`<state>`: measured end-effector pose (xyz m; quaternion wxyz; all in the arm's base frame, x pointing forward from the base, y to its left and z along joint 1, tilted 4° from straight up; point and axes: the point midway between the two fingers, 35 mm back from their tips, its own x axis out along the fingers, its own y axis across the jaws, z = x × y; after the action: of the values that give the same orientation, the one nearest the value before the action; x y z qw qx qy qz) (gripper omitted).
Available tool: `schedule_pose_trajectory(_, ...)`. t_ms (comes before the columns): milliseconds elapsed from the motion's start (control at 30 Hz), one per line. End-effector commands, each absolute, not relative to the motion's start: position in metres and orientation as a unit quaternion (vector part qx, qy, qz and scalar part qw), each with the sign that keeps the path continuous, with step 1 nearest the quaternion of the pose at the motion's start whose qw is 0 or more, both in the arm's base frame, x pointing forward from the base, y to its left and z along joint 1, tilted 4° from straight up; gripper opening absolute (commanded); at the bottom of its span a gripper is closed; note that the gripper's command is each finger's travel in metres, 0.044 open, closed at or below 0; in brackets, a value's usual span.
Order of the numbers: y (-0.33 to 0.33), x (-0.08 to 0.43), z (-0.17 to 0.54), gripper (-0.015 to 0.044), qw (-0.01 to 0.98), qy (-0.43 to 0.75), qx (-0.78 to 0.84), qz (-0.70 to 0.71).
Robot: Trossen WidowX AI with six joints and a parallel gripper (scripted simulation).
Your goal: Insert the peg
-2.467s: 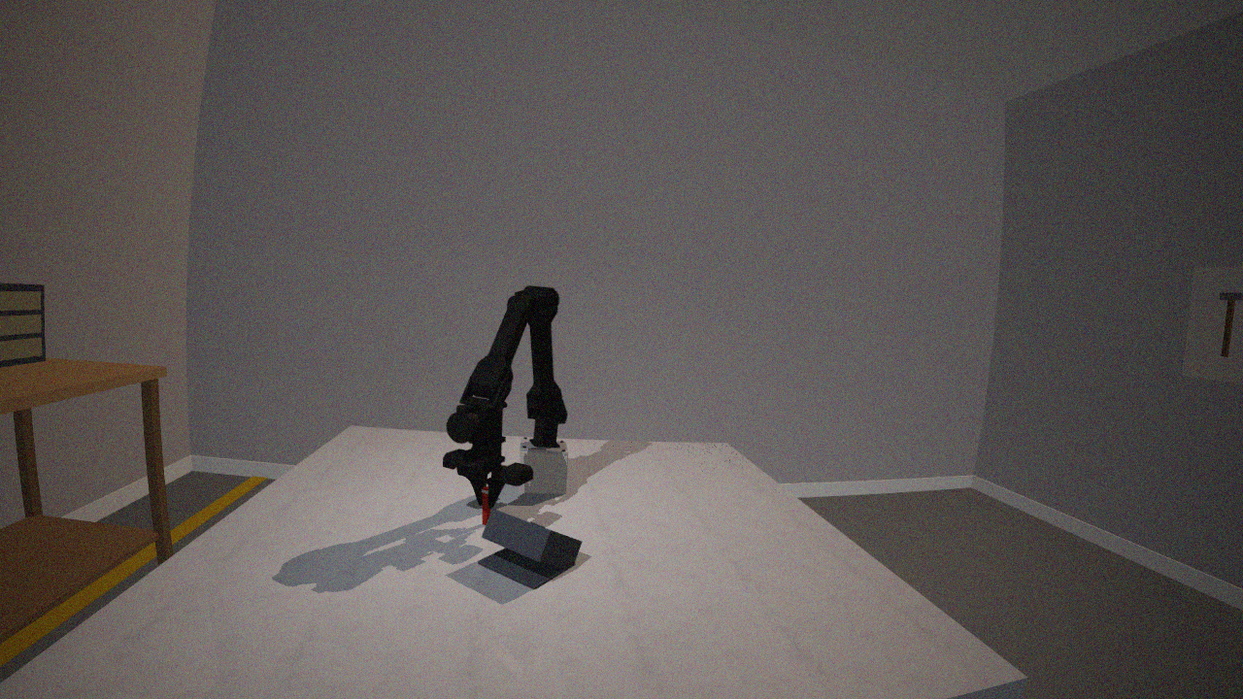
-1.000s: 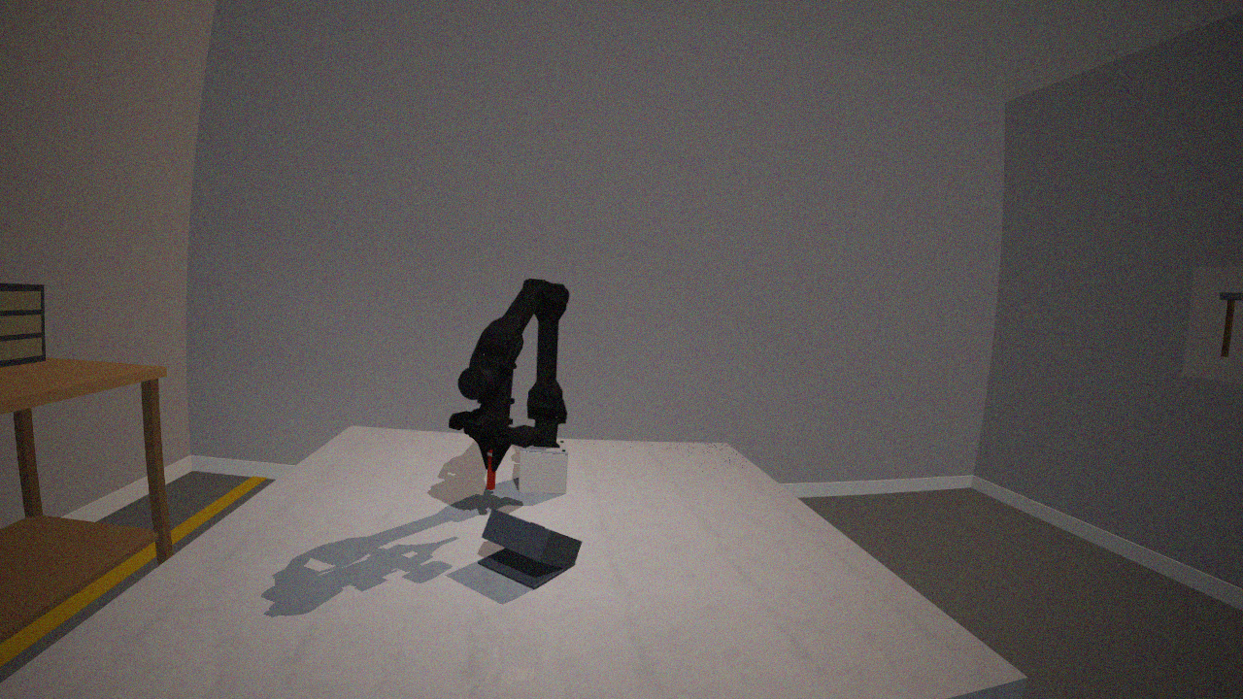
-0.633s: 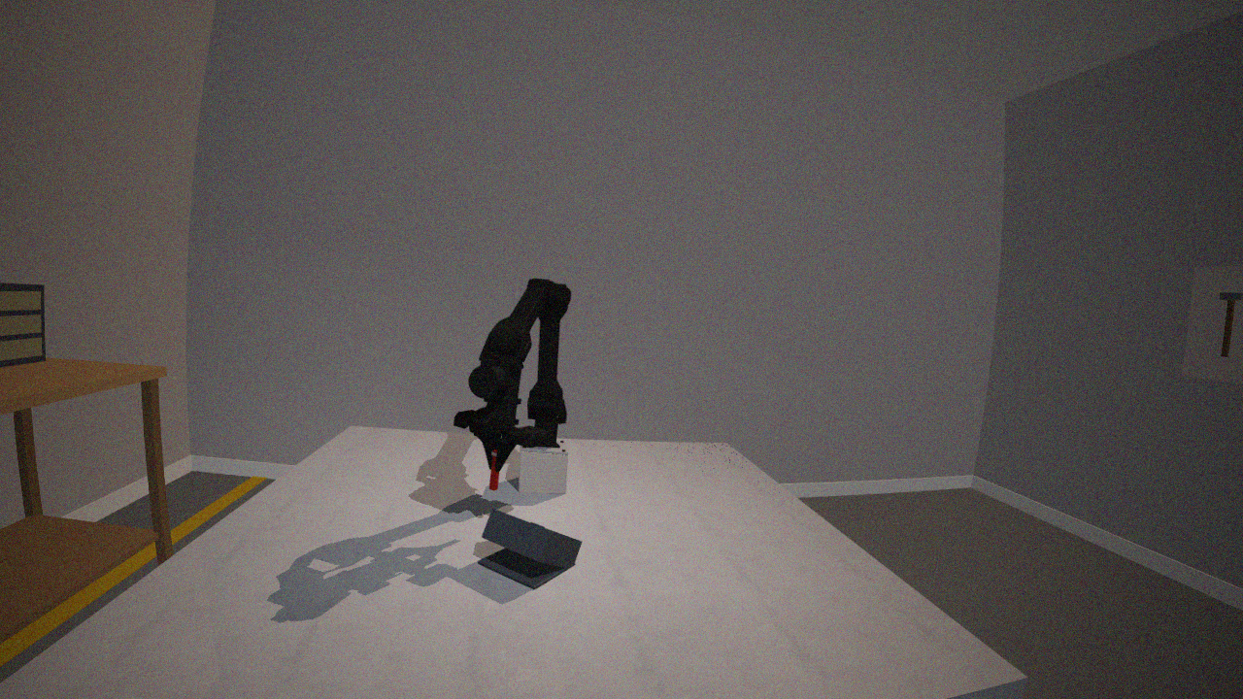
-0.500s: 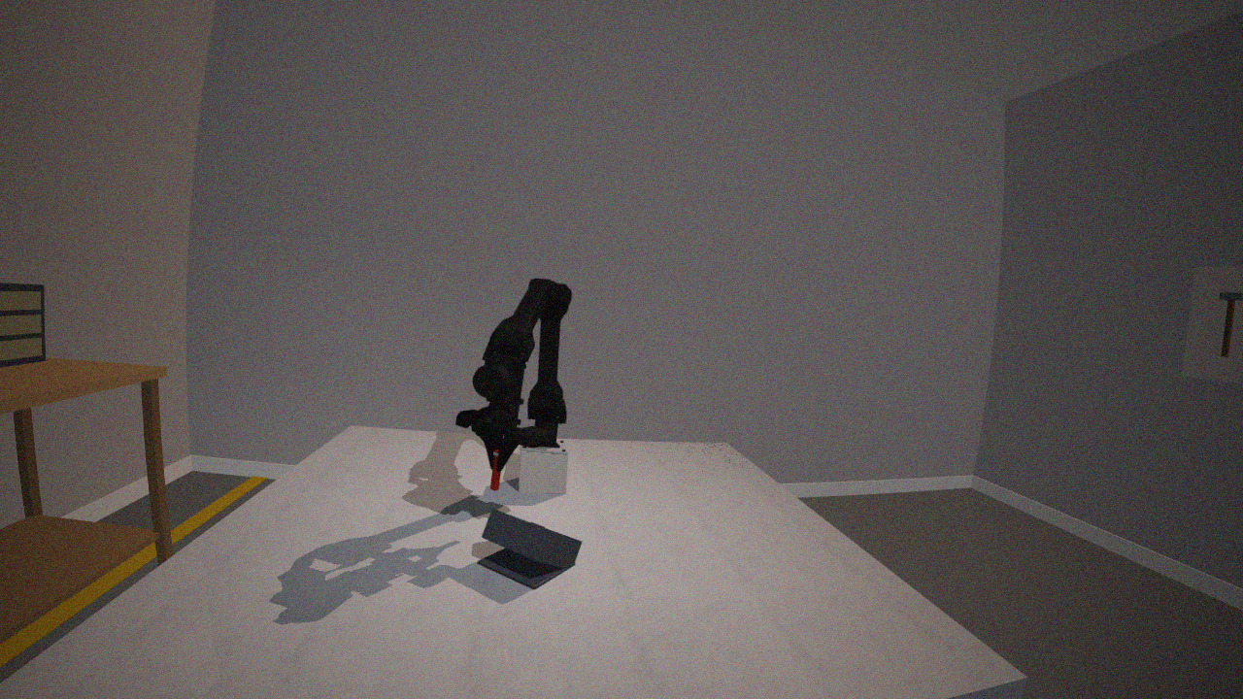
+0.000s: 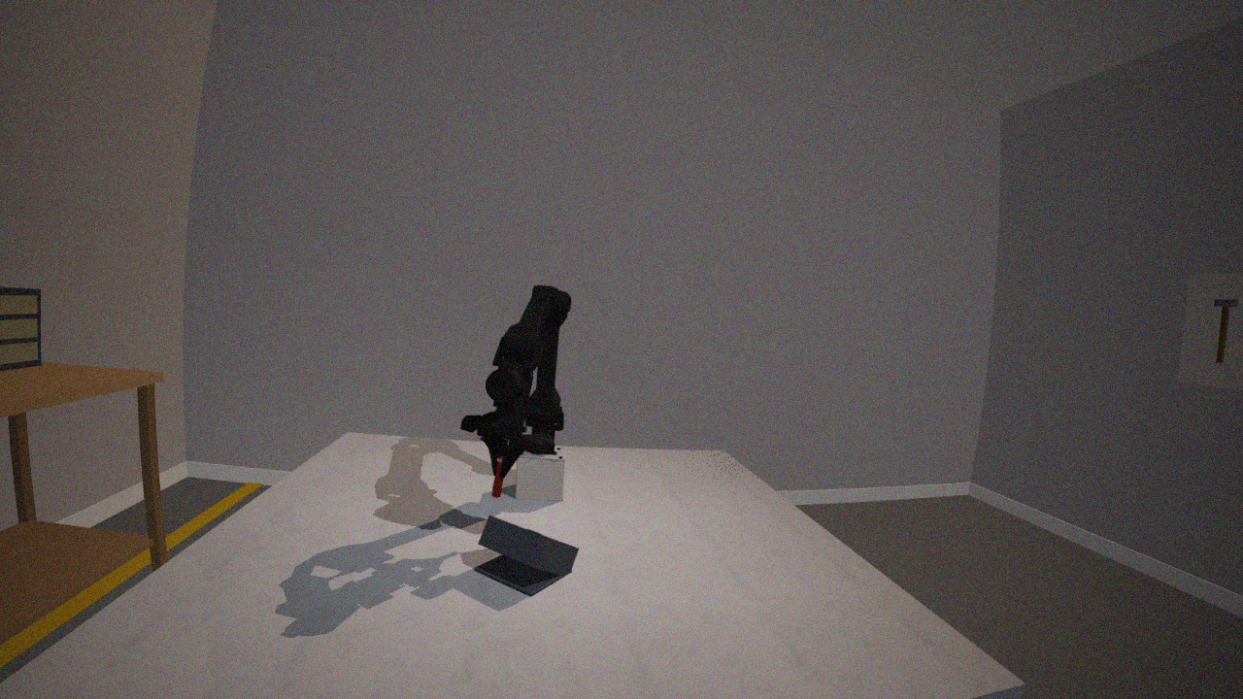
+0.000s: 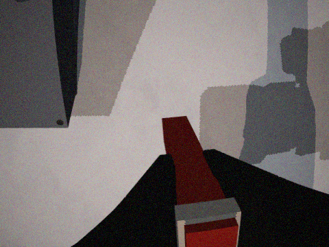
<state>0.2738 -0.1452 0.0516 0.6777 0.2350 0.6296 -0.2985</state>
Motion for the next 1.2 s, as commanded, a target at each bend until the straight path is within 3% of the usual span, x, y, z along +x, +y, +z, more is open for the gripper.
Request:
schedule_pose_trajectory(0, -0.143, 0.278, 0.054, 0.0, 0.682, 0.622, 0.233, -0.306)
schedule_pose_trajectory(1167, -0.11, 0.309, 0.069, 0.0, 0.716, 0.569, 0.22, -0.34)
